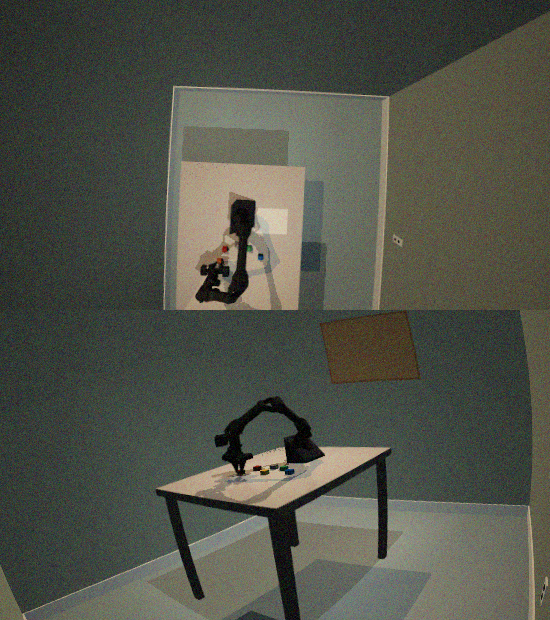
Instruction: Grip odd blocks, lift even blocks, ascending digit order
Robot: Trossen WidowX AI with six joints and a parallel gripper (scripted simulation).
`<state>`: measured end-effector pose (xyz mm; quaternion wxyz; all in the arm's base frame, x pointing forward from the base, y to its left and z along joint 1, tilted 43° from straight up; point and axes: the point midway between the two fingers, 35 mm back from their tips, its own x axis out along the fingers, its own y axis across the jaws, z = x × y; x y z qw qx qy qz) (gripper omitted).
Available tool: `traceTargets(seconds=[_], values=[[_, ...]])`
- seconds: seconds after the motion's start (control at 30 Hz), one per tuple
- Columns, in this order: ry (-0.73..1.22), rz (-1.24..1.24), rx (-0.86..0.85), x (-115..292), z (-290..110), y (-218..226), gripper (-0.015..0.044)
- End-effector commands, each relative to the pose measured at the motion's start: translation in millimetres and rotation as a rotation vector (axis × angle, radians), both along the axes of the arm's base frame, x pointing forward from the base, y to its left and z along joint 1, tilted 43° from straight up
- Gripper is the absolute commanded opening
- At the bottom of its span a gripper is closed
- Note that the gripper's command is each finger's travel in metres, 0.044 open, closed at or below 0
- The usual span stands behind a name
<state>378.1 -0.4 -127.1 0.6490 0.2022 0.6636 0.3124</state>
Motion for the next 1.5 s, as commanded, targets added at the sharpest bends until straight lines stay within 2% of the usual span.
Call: traceTargets(seconds=[0.0, 0.23, 0.33, 0.43, 0.6, 0.67, 0.83, 0.97, 1.27, 1.47], values=[[0.000, -0.005, 0.002, 0.5, 0.0, 0.1, 0.0225], [0.000, -0.005, 0.002, 0.5, 0.0, 0.1, 0.0400], [0.000, -0.005, 0.002, 0.8, 2.0, -1.9, 0.0400], [0.000, -0.005, 0.000, 3.1, 24.3, -22.8, 0.0400], [0.000, -0.005, 0.000, 3.2, 26.5, -24.8, 0.0400], [-0.001, -0.005, -0.001, 5.2, 33.7, -32.1, 0.0348], [0.000, -0.005, -0.003, 9.2, 83.8, -78.3, 0.0216], [0.000, -0.005, -0.003, 9.0, 85.8, -80.0, 0.0120], [0.000, -0.005, -0.003, 8.7, 87.5, -78.4, 0.0120], [0.003, -0.006, -0.003, -10.9, 140.7, -27.6, 0.0120]])
